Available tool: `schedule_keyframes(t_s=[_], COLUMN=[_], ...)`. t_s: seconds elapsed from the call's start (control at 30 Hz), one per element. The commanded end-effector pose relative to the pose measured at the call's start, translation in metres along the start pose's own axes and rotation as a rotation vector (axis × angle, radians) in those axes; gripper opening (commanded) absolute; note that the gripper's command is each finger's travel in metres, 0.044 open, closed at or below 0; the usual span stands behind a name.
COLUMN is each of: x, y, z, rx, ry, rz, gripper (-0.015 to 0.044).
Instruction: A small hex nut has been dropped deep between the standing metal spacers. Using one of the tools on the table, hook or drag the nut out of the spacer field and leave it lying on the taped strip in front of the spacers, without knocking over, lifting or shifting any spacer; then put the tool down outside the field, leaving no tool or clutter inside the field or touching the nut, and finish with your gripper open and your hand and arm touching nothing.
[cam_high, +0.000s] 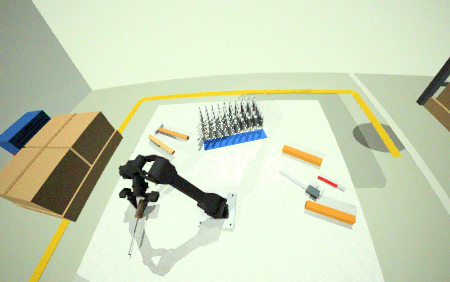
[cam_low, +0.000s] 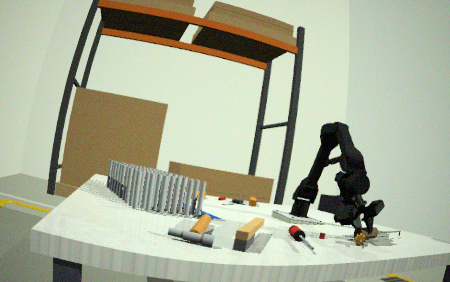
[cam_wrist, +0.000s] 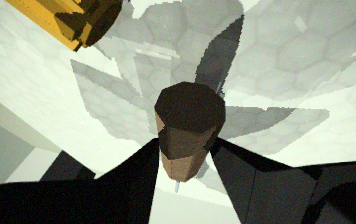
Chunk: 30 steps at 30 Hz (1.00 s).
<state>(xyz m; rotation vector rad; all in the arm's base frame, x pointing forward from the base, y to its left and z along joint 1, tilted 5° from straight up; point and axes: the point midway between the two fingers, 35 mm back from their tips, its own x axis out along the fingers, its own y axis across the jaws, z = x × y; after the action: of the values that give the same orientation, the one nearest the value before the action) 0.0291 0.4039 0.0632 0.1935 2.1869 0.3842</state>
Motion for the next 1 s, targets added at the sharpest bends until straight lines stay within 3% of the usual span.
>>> schedule_keyframes(t_s=[0.0, 0.97], x=[-0.017, -0.131], y=[0.013, 0.043], z=[-0.009, -0.089], rx=[-0.011, -0.014], ry=[-0.003, -0.004], rz=[0.014, 0.013], gripper=[0.0000, 0.0000])
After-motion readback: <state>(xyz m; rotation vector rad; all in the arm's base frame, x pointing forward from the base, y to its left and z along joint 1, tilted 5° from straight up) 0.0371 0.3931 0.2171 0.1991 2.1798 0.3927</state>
